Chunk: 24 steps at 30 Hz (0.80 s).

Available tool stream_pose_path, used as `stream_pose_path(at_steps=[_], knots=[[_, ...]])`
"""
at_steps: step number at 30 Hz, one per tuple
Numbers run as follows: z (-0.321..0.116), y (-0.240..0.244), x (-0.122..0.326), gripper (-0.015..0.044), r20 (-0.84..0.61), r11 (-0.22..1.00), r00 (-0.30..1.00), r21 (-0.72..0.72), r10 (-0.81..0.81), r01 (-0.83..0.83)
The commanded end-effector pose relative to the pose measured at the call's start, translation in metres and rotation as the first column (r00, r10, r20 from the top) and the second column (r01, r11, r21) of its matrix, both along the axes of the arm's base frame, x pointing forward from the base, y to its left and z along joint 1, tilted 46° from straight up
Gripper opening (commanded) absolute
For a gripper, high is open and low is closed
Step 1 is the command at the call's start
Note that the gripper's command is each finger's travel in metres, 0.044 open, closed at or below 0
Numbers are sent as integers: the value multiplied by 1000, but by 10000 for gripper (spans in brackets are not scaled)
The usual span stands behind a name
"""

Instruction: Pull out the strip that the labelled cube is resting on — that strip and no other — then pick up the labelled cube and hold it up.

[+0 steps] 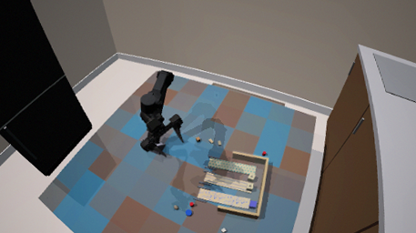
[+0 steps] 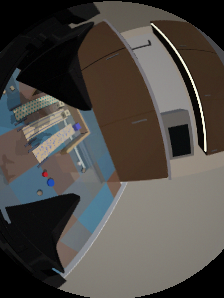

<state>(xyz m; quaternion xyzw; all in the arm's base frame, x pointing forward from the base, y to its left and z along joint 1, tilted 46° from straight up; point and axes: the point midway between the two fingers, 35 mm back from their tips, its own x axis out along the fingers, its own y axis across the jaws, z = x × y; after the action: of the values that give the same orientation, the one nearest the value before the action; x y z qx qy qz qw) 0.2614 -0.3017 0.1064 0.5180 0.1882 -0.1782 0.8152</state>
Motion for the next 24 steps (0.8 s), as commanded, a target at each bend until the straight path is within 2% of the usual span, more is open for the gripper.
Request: stream_pose_path(at_steps=[1, 7, 9, 19, 24], knots=[[-5, 53, 25, 400, -4, 978, 979, -51, 203, -203], [-15, 149, 50, 400, -7, 841, 850, -137, 527, -523], [-16, 168, 52, 400, -7, 800, 810, -155, 586, -580], [-17, 171, 52, 400, -7, 794, 805, -157, 593, -587], [-30, 171, 72, 269, -85, 735, 742, -104, 665, -670]])
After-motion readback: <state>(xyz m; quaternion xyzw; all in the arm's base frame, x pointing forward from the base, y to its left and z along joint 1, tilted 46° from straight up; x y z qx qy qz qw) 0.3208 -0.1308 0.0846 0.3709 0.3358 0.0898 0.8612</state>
